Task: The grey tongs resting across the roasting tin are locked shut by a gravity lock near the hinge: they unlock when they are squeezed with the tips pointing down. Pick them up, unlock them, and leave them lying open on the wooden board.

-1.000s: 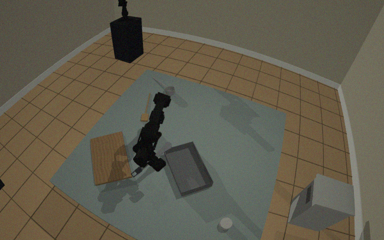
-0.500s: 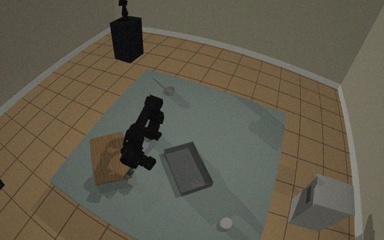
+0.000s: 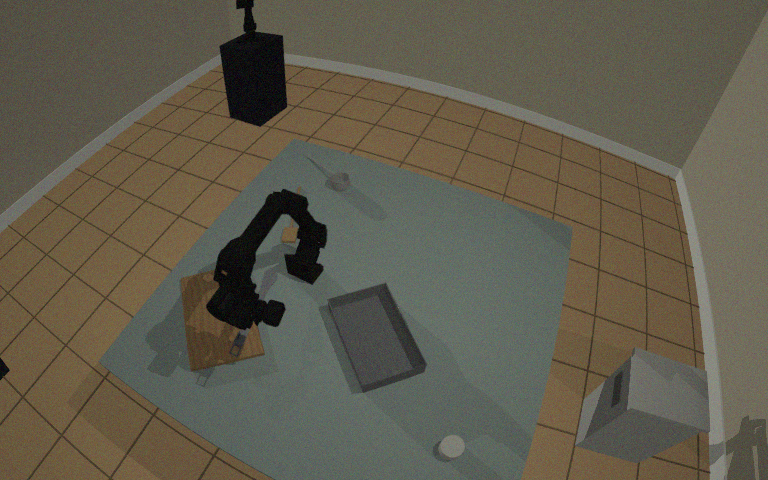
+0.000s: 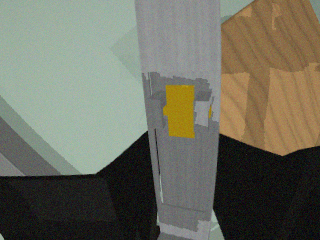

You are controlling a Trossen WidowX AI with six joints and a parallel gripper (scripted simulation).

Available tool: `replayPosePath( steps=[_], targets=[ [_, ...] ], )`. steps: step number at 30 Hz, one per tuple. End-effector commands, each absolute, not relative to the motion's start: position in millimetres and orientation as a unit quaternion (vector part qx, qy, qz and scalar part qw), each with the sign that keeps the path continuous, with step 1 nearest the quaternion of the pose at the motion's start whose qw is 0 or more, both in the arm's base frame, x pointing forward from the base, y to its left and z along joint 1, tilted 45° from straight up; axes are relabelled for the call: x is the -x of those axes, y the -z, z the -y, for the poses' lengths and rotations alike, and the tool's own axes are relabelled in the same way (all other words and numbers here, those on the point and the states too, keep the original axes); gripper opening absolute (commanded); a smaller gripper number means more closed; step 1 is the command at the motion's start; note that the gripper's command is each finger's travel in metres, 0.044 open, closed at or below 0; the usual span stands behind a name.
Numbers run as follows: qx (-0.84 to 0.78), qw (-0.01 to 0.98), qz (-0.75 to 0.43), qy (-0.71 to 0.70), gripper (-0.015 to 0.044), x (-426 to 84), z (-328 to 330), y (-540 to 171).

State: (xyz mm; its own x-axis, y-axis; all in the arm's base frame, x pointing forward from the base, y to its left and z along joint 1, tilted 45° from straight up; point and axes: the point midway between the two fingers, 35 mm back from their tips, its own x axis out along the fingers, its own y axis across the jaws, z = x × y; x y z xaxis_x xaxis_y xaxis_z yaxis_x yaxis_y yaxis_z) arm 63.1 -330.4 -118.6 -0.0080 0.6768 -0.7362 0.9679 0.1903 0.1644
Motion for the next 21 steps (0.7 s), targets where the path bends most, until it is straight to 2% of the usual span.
replayPosePath(
  steps=[1,21],
  targets=[
    [-0.58,0.395,-0.693,0.168,-0.015,-34,339,121],
    [-0.478,0.511,-0.715,-0.001,-0.015,102,340,134]
  ],
)
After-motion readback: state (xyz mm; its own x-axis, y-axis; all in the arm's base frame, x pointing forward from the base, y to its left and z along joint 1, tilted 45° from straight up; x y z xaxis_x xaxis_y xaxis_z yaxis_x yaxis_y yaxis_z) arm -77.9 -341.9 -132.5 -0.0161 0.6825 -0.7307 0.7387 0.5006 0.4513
